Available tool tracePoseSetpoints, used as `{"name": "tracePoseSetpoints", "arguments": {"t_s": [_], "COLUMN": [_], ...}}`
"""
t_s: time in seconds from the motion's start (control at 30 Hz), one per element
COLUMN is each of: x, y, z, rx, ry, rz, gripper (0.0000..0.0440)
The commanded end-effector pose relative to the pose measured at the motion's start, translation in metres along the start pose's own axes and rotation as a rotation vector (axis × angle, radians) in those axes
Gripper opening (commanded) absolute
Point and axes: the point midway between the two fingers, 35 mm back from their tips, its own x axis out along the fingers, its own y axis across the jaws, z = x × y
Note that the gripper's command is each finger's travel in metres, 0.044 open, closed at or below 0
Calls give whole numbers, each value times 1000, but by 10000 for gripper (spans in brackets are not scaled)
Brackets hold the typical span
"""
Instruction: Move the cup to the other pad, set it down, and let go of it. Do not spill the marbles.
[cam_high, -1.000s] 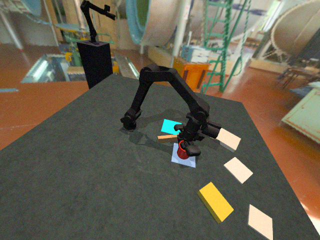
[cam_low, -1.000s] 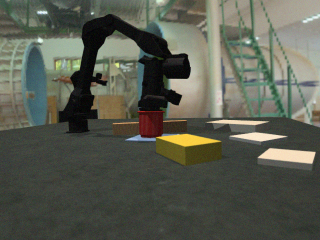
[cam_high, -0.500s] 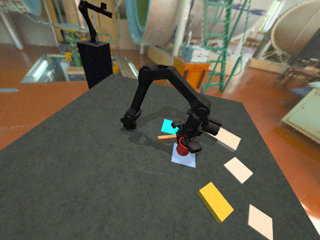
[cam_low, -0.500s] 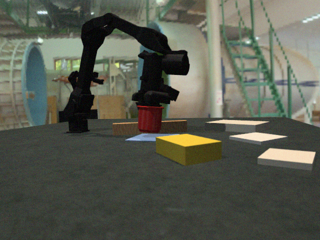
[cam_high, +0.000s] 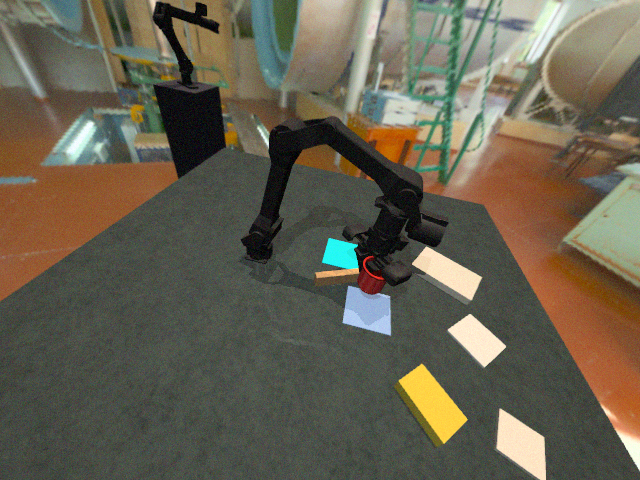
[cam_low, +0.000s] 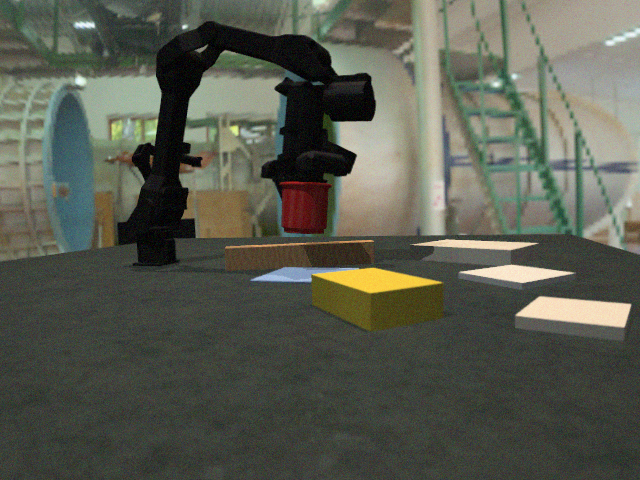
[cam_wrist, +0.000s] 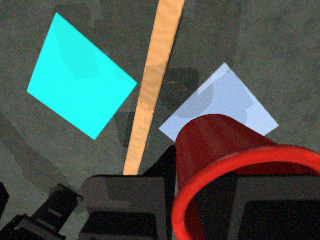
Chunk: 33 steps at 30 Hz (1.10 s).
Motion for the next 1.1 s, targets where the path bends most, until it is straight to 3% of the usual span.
{"name": "tracePoseSetpoints", "arguments": {"t_s": [0.0, 1.07], "x": [-15, -32], "y": [6, 84], "z": [8, 70], "rx": [-35, -232], "ry": [-28, -125], "rz": [-22, -123], "gripper": [0, 0]}}
